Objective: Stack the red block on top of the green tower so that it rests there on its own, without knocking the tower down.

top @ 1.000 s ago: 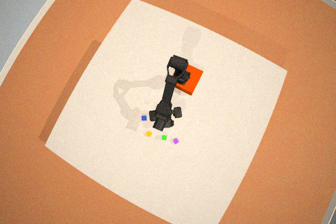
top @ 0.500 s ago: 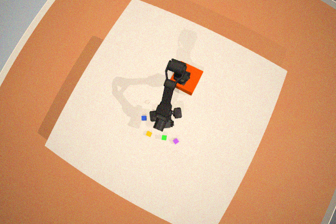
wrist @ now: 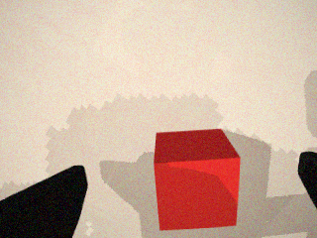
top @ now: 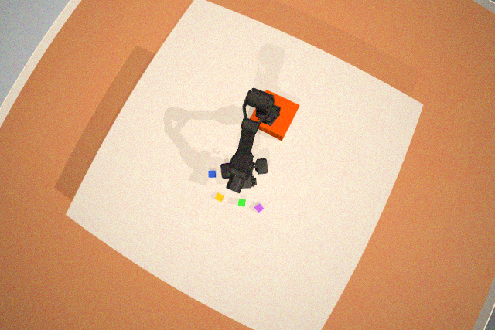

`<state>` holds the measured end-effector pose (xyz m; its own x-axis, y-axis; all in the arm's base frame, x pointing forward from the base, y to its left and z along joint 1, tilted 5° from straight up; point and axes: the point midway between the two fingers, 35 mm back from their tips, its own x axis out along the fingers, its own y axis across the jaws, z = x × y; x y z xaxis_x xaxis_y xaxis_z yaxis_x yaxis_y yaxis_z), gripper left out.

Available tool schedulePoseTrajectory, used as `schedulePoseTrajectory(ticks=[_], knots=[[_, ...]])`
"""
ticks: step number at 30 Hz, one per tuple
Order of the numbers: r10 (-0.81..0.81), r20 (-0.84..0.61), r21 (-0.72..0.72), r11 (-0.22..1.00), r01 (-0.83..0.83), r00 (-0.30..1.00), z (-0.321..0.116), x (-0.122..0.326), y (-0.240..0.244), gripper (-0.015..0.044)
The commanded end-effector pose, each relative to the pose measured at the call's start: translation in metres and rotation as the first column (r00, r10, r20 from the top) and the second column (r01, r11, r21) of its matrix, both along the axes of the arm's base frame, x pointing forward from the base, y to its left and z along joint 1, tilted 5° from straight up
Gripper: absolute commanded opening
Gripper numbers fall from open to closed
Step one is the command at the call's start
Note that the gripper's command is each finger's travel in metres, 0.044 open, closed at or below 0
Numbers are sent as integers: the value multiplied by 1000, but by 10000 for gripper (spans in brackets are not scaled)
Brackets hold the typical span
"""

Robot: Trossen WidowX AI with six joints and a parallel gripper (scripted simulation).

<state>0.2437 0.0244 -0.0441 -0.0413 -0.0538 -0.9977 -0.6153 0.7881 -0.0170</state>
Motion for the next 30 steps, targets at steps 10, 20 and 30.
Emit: schedulePoseTrajectory(ticks=[10,20,30], knots=[[1,0,5,1000,-1,1000,0,0,1,230],[1,0,5,1000,-1,1000,0,0,1,85],[1,0,5,1000,-1,1000,22,2,1,0]])
